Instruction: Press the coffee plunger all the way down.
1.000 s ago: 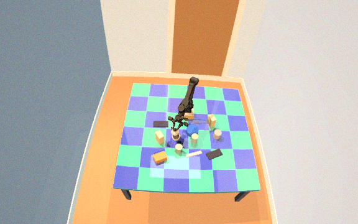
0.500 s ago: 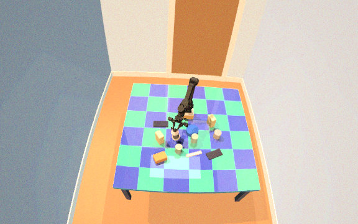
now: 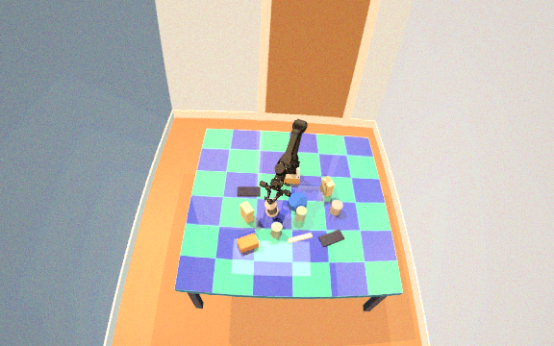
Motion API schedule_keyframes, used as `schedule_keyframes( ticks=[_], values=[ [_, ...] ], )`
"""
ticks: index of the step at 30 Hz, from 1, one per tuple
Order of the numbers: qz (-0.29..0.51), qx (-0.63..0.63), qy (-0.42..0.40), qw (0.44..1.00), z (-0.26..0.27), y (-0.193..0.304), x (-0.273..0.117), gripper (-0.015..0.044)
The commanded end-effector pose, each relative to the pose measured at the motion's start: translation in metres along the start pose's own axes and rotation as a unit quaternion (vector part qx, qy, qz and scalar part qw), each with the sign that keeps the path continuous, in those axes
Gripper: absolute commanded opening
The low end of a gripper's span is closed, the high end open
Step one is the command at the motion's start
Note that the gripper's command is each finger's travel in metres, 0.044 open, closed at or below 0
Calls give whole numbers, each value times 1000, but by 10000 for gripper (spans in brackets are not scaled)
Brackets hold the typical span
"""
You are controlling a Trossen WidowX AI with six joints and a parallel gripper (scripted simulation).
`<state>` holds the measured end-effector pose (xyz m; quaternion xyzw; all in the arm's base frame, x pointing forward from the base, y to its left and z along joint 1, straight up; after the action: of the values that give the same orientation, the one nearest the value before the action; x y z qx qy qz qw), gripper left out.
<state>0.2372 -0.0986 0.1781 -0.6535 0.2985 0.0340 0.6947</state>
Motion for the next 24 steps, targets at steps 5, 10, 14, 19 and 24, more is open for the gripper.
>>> schedule_keyframes(
  ticks=[5,10,14,19,24],
  values=[
    [12,-3,-1,1000,0,4,4,113],
    [12,-3,-1,1000,0,3,4,113],
    [12,-3,-1,1000,0,3,5,113],
    [12,-3,-1,1000,0,3,5,113],
    [3,0,0,1000,0,0,3,113]
  ],
)
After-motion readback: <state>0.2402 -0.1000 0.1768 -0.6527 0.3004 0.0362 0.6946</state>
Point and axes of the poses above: the point midway between the two fingers, 35 mm back from their tips, its own x axis out along the fingers, its own z axis across the jaws, y = z × x, the point moved 10 cm from there along -x, back along the fingers, and after that the axes turned 2 degrees about -x, right-handed, at the moved point
